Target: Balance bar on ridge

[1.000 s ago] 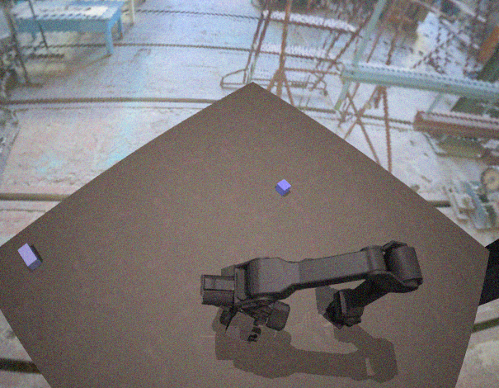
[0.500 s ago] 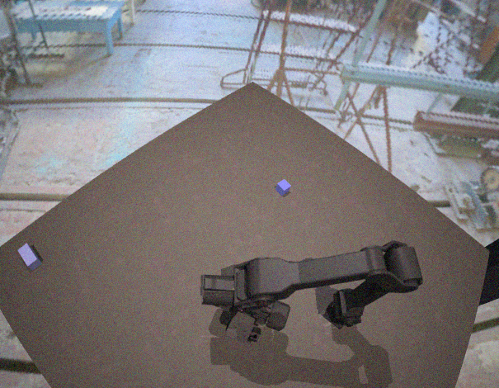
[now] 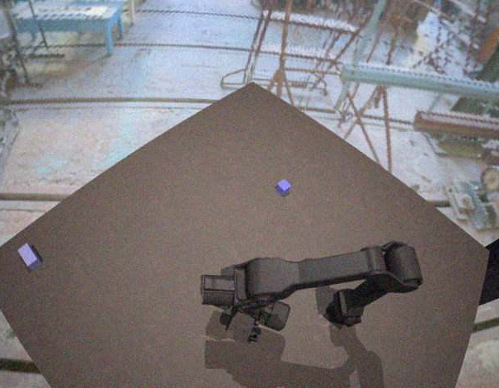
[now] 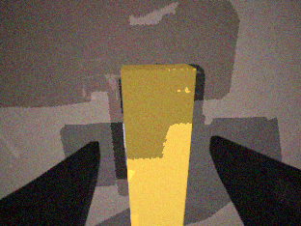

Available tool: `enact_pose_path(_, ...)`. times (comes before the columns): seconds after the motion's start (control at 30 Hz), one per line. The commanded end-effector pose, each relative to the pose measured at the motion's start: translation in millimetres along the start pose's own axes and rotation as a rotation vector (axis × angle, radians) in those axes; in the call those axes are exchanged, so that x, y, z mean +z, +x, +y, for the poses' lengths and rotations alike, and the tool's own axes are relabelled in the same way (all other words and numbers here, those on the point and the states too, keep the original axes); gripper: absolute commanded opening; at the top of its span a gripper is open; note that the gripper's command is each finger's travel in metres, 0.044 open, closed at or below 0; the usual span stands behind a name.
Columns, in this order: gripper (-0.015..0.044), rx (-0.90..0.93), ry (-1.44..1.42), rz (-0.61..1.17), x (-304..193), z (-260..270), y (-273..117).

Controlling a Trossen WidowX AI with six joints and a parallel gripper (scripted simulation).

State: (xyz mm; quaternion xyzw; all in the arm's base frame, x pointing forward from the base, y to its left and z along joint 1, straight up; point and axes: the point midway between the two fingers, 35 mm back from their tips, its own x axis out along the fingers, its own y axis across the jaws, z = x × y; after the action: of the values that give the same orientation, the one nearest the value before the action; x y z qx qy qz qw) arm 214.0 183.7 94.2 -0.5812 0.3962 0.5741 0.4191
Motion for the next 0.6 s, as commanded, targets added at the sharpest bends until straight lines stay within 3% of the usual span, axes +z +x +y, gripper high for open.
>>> enact_pose_path(0.0,0.0421,0.0,0.0,0.0,0,0,0)
enact_pose_path(0.13,0.044,0.0,0.0,0.0,0,0,-2)
enact_pose_path(0.4,0.044,0.0,0.0,0.0,1,-2,-92)
enact_pose_path(0.57,0.044,0.0,0.0,0.0,0,-1,-100)
